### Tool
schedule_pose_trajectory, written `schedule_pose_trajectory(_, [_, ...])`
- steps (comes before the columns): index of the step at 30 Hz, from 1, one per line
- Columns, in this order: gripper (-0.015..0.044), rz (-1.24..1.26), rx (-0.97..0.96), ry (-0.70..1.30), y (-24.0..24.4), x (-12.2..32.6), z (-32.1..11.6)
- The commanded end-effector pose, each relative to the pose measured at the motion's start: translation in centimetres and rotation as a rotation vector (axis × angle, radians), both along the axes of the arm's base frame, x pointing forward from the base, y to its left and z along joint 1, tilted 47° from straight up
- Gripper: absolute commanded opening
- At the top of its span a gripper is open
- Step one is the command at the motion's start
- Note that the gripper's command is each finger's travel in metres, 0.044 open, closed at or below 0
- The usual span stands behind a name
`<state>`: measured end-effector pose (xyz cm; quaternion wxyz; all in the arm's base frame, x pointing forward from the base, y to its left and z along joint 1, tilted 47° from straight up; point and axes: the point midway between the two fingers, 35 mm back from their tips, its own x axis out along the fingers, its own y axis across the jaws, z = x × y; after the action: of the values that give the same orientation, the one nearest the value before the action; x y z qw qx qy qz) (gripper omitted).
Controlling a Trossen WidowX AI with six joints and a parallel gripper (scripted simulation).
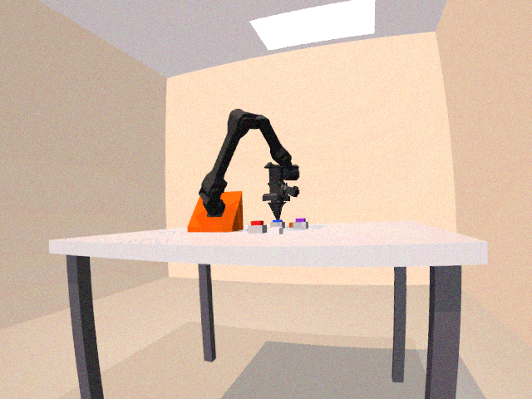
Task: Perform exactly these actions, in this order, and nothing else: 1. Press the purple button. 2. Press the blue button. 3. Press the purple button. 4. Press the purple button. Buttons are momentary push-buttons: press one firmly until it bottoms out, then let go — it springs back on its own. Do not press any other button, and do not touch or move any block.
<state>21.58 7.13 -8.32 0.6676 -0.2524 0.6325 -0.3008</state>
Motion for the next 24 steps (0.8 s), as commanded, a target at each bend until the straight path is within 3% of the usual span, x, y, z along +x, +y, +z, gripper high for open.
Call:
schedule_pose_trajectory(1, [0.002,0.005,-0.008,0.006,-0.2,-0.1,0.0])
schedule_pose_trajectory(17, [0.002,0.005,-0.006,0.007,2.4,-0.2,2.4])
schedule_pose_trajectory(24, [0.002,0.005,-0.005,0.008,6.7,-0.3,6.4])
